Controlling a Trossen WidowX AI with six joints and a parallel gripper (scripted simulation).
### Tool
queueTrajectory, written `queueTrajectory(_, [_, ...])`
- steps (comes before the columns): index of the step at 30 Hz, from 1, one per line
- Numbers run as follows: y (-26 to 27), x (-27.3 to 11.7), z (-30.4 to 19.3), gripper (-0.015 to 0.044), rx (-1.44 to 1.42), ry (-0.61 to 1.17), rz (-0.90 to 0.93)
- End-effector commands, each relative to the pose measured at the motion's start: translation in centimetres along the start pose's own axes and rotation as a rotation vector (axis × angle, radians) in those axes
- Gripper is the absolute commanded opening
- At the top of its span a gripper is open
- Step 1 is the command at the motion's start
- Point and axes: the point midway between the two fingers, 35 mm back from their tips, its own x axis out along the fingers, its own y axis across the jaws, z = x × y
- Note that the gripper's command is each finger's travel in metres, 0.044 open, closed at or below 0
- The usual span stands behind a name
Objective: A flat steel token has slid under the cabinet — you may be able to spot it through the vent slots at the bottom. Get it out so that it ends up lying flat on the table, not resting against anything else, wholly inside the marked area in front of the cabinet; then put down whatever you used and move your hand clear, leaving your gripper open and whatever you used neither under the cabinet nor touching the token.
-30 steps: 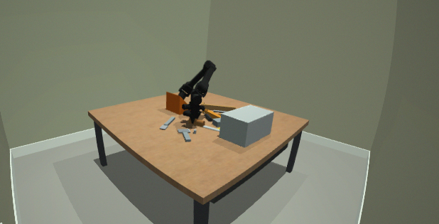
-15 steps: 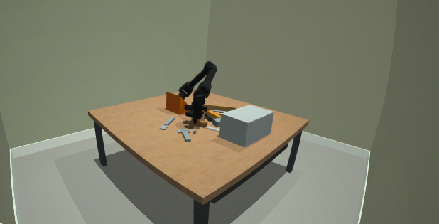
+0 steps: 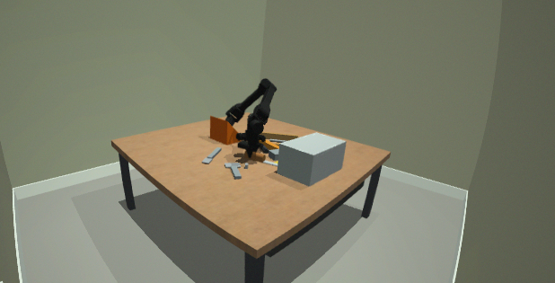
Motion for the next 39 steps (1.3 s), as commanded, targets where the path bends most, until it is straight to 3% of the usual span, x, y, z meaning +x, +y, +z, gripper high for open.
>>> queueTrajectory(1, [0.0,0.0,-0.6,0.0000,-0.002,0.001,0.003])
queueTrajectory(39, [0.1,-0.1,-5.0,0.0000,-0.003,0.003,0.002])
